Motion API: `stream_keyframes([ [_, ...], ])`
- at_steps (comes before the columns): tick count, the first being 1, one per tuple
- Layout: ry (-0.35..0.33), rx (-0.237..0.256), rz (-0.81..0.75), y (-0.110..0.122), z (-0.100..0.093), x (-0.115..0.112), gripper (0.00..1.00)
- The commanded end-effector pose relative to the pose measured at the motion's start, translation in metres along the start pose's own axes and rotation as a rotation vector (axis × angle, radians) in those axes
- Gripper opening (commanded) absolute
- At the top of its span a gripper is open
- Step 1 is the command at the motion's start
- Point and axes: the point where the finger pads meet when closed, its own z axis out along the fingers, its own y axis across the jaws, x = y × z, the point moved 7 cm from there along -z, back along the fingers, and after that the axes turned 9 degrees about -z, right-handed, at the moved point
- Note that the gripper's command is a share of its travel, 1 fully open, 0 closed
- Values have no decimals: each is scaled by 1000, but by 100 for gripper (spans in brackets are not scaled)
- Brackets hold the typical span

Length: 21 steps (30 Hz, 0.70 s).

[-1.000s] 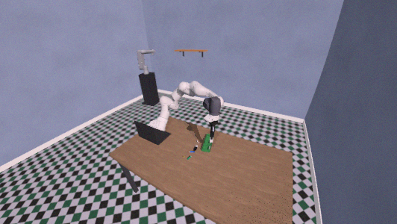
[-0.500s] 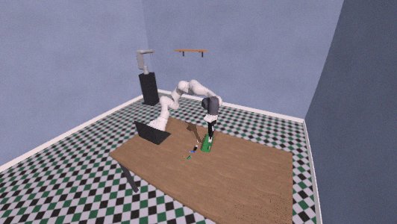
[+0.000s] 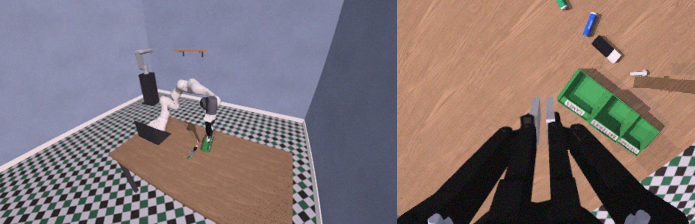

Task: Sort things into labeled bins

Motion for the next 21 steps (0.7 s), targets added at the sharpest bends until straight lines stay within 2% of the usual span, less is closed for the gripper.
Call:
stream_keyframes([
  [1, 2, 15, -154, 0, -1, 3, 5],
  [21, 3, 9, -444, 18, -1, 16, 5],
])
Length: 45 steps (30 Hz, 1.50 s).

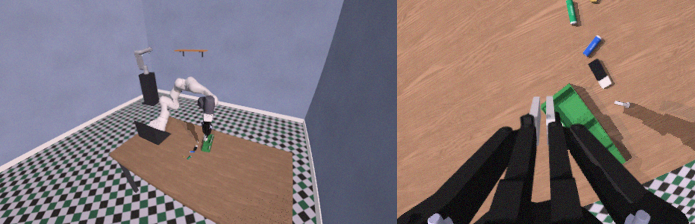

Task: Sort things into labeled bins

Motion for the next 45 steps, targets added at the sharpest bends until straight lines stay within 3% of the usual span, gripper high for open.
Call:
stream_keyframes([
  [1, 6, 13, -142, 1, -1, 3, 5],
  [45, -9, 16, -790, 52, -1, 17, 5],
])
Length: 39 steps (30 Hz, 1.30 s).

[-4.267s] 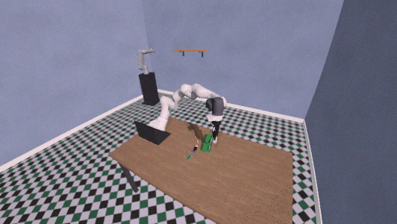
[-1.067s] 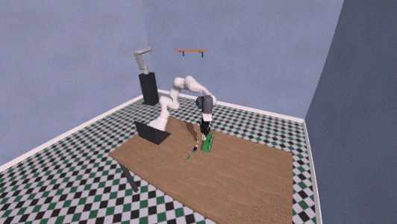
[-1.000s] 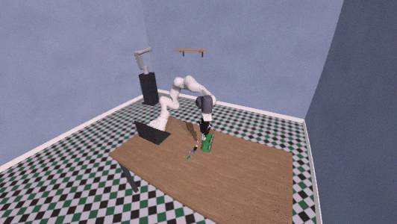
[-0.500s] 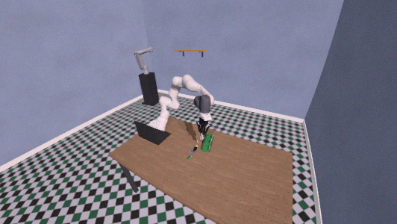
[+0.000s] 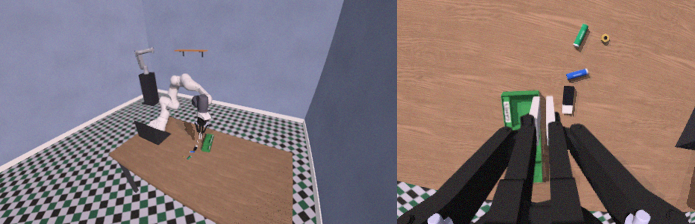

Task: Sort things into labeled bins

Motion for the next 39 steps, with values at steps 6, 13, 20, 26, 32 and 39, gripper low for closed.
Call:
stream_keyframes([
  [6, 9, 11, -232, 9, 0, -2, 5],
  [13, 6, 15, -333, 20, 0, -7, 5],
  [20, 4, 20, -438, 26, 1, -9, 5],
  [26, 4, 24, -524, 31, 1, -12, 5],
  [32, 4, 30, -617, 37, 1, -15, 5],
  [39, 1, 38, -728, 48, 3, -21, 5],
])
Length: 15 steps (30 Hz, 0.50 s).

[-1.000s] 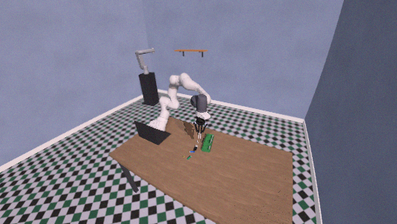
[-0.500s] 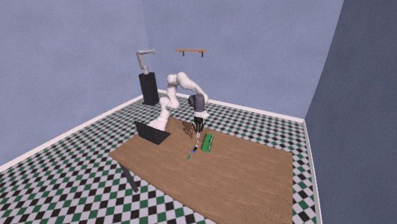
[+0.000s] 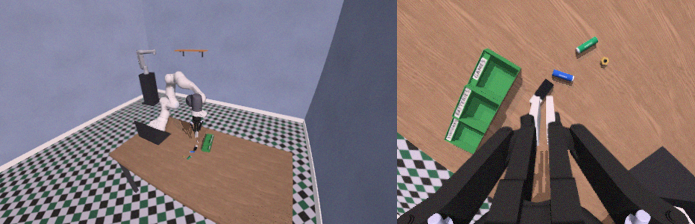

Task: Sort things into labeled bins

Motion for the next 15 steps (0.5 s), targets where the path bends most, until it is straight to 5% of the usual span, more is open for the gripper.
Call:
stream_keyframes([
  [1, 12, 3, -157, 4, 1, -2, 5],
  [15, 14, 20, -377, 13, 3, -19, 5],
])
